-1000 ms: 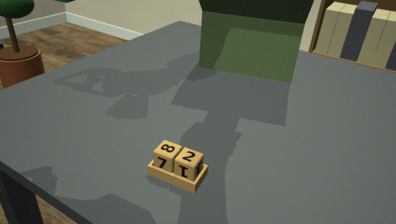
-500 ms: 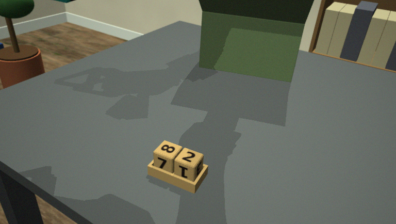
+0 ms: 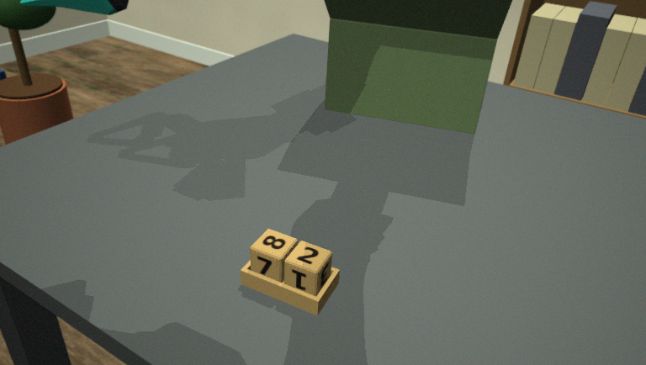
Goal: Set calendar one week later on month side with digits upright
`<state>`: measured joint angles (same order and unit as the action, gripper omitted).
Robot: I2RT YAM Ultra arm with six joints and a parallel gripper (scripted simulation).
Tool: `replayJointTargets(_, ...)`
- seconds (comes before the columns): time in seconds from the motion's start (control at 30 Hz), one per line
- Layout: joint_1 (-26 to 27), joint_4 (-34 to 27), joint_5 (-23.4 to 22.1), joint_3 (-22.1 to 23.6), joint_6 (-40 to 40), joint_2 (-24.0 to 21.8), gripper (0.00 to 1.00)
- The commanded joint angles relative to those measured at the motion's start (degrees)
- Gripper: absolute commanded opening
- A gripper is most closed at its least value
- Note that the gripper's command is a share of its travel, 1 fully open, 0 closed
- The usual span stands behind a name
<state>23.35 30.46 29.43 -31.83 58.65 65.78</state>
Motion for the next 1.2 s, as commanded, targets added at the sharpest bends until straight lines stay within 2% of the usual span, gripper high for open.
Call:
replayJointTargets(0.0,-0.44,-3.49,-2.31,-0.8,-9.52,-0.4,1.0)
replayJointTargets(0.03,-0.76,-4.62,-3.2,-1.13,-12.56,-0.41,1.0)
replayJointTargets(0.1,-0.76,-4.62,-3.2,-1.13,-12.56,-0.41,1.0)
replayJointTargets(0.2,-1.72,-8.09,-5.94,-2.15,-21.92,-0.44,1.0)
replayJointTargets(0.5,-3.64,-14.96,-11.36,-4.15,-40.41,-0.5,1.0)
replayJointTargets(0.53,-3.65,-15.02,-11.4,-4.17,-40.55,-0.5,1.0)
replayJointTargets(0.57,-4.04,-16.4,-12.49,-4.57,-44.27,-0.51,1.0)
replayJointTargets(0.67,-4.15,-16.78,-12.79,-4.69,-45.31,-0.52,1.0)
replayJointTargets(0.73,-4.93,-19.59,-15.0,-5.51,-52.85,-0.54,1.0)
replayJointTargets(0.8,-5.17,-20.46,-15.69,-5.76,-55.19,-0.55,1.0)
replayJointTargets(1.17,-7.59,-29.14,-22.54,-8.3,-78.55,-0.62,1.0)
